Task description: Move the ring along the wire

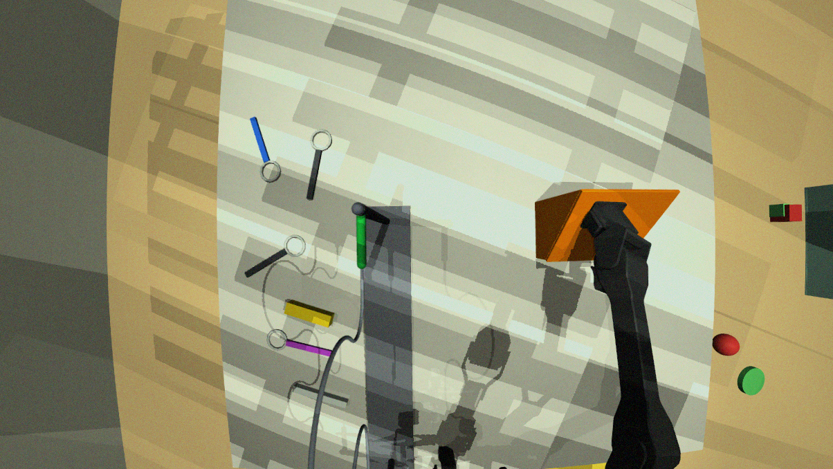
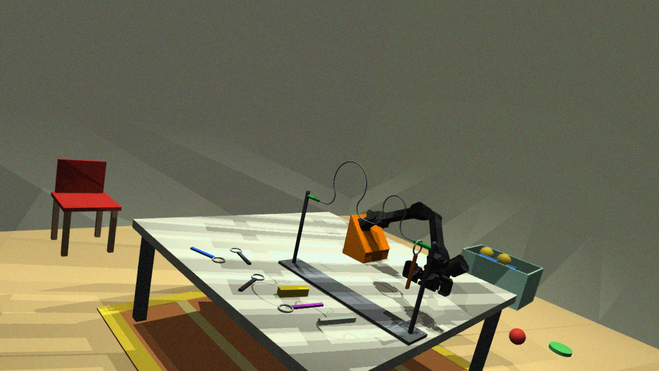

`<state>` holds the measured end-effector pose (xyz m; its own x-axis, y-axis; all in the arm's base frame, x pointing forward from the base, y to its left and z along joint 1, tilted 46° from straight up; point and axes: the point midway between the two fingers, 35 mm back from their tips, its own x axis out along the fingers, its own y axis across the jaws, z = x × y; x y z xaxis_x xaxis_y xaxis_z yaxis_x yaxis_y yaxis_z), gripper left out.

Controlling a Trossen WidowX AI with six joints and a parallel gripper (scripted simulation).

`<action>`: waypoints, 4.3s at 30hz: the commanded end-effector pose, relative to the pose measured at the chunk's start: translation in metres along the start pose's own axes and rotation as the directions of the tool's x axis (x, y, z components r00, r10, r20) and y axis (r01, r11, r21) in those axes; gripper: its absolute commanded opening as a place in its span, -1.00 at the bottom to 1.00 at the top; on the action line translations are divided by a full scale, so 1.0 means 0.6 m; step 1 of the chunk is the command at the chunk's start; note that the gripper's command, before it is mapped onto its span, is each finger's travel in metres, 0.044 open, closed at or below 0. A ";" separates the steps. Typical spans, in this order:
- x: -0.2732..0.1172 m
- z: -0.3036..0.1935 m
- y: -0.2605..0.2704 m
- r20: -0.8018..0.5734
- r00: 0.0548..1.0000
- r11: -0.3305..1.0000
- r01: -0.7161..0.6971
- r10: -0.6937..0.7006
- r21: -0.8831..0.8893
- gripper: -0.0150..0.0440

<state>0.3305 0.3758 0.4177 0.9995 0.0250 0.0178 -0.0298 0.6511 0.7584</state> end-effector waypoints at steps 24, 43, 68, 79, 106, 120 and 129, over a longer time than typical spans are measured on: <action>0.045 -0.005 0.009 -0.018 1.000 1.000 -0.015 0.015 -0.014 0.05; 0.096 -0.005 0.008 -0.016 1.000 1.000 -0.017 0.017 -0.015 0.05; 0.119 -0.004 0.006 -0.015 1.000 1.000 -0.018 0.018 -0.016 0.05; 0.119 -0.004 0.006 -0.015 1.000 1.000 -0.018 0.018 -0.016 0.05; 0.119 0.009 0.005 -0.011 1.000 1.000 -0.016 0.016 -0.011 -1.00; 0.119 0.021 0.004 -0.011 1.000 1.000 -0.018 0.017 -0.016 -1.00; 0.119 0.021 0.004 -0.011 1.000 1.000 -0.018 0.017 -0.016 -1.00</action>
<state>0.4017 0.3687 0.4299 0.9989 0.0394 0.0258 -0.0453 0.6558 0.7535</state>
